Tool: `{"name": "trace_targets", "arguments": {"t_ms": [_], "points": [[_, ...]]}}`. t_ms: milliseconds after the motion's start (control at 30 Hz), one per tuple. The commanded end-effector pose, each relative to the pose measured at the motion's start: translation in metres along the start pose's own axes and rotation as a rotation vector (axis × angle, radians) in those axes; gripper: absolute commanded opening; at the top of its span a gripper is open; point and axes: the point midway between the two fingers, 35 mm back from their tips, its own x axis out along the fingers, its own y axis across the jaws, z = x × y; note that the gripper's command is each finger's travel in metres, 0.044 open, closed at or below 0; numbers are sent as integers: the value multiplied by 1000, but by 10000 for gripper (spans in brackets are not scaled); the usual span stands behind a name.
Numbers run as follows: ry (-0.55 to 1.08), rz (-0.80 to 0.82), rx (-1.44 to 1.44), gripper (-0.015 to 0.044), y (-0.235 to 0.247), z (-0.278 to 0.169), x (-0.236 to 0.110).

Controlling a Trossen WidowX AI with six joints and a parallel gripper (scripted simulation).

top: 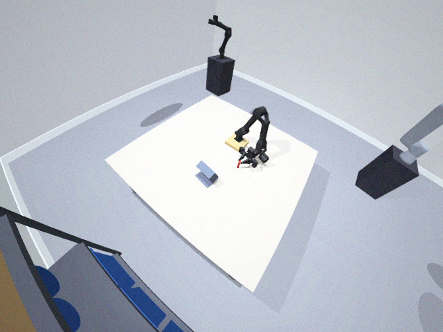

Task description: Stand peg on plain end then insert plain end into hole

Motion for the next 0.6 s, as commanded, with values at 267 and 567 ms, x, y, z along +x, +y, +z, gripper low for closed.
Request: {"name": "trace_targets", "arguments": {"t_ms": [267,567], "points": [[1,0,0,288,0,0,0],[1,0,0,440,0,0,0]]}}
